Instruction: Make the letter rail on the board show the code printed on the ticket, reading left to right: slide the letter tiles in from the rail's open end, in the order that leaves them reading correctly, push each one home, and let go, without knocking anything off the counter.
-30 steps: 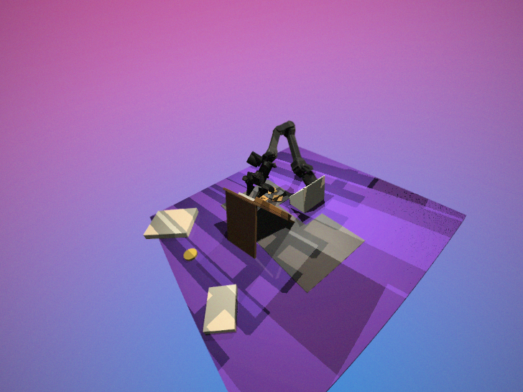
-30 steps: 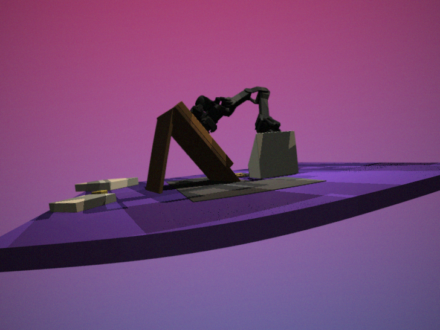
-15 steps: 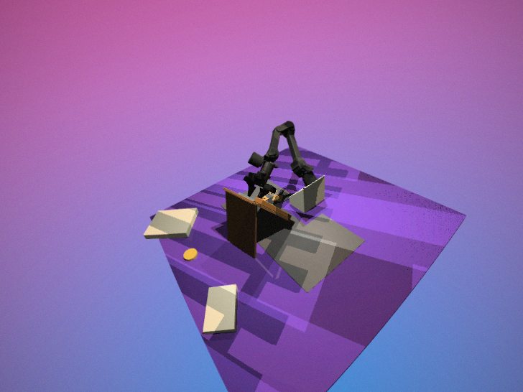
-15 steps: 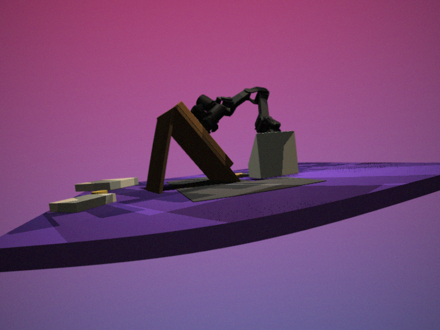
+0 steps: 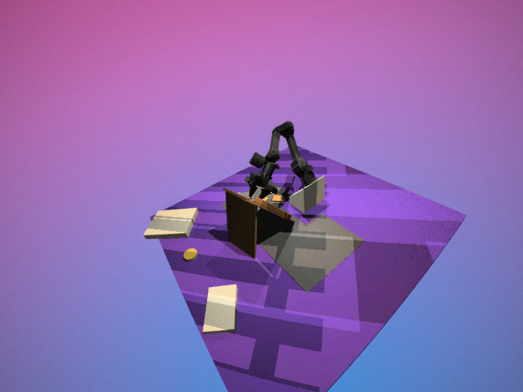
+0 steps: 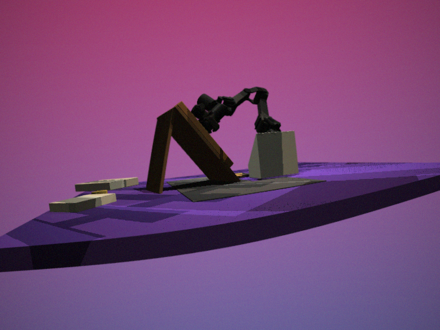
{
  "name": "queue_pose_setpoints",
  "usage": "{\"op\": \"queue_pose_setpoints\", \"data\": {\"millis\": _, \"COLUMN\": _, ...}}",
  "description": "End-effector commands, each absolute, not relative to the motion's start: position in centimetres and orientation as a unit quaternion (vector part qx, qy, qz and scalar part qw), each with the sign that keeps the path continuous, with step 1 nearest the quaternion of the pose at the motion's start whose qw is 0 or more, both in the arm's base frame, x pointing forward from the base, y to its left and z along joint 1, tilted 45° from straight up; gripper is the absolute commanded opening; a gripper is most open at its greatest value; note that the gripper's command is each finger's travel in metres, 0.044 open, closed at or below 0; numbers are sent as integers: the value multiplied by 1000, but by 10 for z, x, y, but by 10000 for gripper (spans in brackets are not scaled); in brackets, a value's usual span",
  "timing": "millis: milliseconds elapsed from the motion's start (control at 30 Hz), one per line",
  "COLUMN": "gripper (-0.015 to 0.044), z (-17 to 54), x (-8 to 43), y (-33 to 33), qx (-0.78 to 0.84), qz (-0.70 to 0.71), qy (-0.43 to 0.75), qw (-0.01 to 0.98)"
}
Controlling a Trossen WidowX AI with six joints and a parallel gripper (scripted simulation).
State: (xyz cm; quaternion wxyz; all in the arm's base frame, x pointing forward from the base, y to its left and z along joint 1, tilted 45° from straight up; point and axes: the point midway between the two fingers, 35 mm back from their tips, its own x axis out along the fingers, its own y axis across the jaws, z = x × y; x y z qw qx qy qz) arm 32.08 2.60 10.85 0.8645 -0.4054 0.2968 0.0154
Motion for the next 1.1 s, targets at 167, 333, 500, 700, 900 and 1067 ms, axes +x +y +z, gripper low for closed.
{"op": "queue_pose_setpoints", "data": {"millis": 167, "gripper": 0, "z": 103, "x": 319, "y": 29, "qx": -404, "qz": 13, "qy": 298, "qw": 865}}
{"op": "queue_pose_setpoints", "data": {"millis": 333, "gripper": 0, "z": 101, "x": 318, "y": 32, "qx": -404, "qz": 13, "qy": 298, "qw": 865}}
{"op": "queue_pose_setpoints", "data": {"millis": 500, "gripper": 0, "z": 100, "x": 317, "y": 33, "qx": -404, "qz": 13, "qy": 298, "qw": 865}}
{"op": "queue_pose_setpoints", "data": {"millis": 700, "gripper": 157, "z": 101, "x": 318, "y": 33, "qx": -405, "qz": 16, "qy": 297, "qw": 864}}
{"op": "queue_pose_setpoints", "data": {"millis": 900, "gripper": 295, "z": 104, "x": 313, "y": 34, "qx": -404, "qz": 13, "qy": 298, "qw": 865}}
{"op": "queue_pose_setpoints", "data": {"millis": 1067, "gripper": 295, "z": 106, "x": 310, "y": 35, "qx": -404, "qz": 13, "qy": 298, "qw": 865}}
